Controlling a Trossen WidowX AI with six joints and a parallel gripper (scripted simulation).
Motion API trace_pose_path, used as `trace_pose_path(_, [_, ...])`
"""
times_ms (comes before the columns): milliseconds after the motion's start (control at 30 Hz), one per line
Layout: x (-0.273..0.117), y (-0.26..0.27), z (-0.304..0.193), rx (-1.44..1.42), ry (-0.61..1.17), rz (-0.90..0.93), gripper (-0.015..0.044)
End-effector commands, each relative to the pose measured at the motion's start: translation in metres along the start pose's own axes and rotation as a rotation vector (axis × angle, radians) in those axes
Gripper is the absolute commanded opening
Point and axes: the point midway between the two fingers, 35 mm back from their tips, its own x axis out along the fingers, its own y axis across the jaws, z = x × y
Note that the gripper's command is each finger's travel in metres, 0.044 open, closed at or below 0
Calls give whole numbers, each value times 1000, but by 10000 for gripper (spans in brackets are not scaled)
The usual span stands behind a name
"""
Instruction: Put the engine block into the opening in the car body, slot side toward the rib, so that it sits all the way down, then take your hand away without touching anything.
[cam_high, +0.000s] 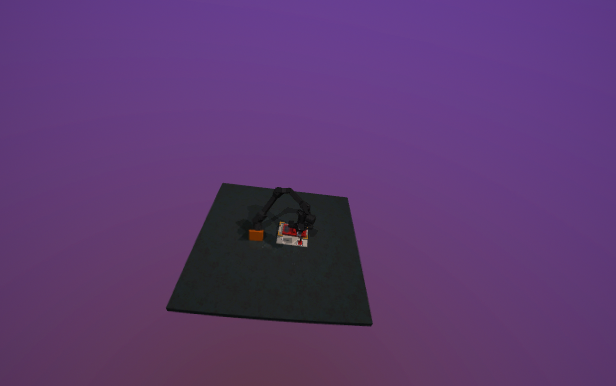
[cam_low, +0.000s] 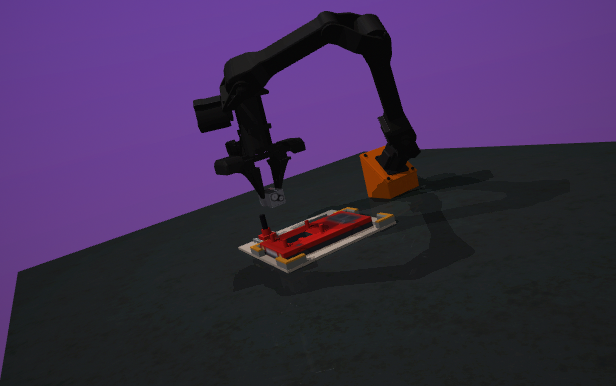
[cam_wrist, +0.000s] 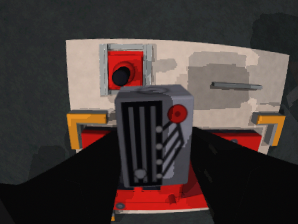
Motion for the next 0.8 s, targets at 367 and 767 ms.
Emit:
trace_pose_path(367, [9,7,-30,-497,2,12,0])
trace_pose_path(767, [19,10,-55,-912,9,16,0])
